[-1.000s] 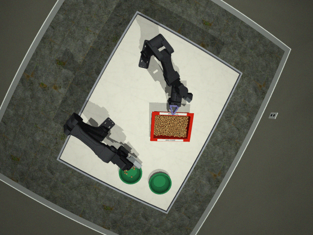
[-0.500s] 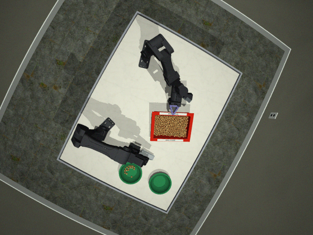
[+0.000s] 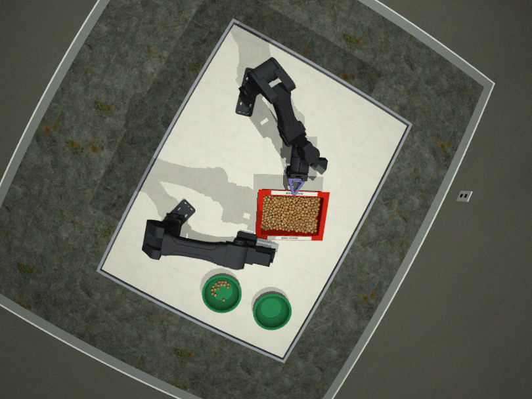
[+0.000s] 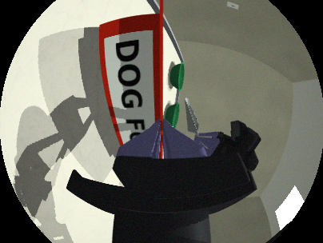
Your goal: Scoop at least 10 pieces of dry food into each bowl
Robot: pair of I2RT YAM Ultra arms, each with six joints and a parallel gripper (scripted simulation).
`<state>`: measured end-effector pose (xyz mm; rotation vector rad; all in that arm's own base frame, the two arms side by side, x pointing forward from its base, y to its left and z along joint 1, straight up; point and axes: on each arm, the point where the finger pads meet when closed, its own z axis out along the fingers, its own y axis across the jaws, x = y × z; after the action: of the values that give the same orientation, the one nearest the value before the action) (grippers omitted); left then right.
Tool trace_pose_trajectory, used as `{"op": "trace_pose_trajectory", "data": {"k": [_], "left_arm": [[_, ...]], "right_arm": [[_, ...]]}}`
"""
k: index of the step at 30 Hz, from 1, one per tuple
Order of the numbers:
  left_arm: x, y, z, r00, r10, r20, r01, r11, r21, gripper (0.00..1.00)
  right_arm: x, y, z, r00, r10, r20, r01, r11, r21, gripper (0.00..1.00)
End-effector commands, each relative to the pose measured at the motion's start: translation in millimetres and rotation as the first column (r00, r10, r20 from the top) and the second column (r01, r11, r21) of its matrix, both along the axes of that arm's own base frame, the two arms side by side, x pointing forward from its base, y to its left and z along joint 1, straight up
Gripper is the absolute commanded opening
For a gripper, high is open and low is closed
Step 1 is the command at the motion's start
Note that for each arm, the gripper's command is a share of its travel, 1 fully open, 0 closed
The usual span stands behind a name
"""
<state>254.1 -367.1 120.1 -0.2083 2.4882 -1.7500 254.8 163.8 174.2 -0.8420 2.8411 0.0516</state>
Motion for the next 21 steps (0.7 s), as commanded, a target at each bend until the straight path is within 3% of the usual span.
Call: {"op": "trace_pose_trajectory", "data": {"k": [1,9,21], "left_arm": [[16.9,-8.5,53.4,0.99,0.018,0.142,-0.005,0.996,-0.094,0.0],[16.9,-8.5,53.4,0.99,0.018,0.142,-0.005,0.996,-0.094,0.0],[16.9,-8.5,53.4,0.99,0.018,0.142,-0.005,0.996,-0.094,0.0]], "right_arm": [[5.4,26.7,16.7,0.998,0.061,0.034,-0.062,0.998,0.032,0.0],[-2.7,66.1,9.3,0.985,0.172,-0.008,-0.172,0.985,-0.014,0.0],[3.4,75.1,24.1,0.983,0.176,0.049,-0.178,0.983,0.038,0.0]]}}
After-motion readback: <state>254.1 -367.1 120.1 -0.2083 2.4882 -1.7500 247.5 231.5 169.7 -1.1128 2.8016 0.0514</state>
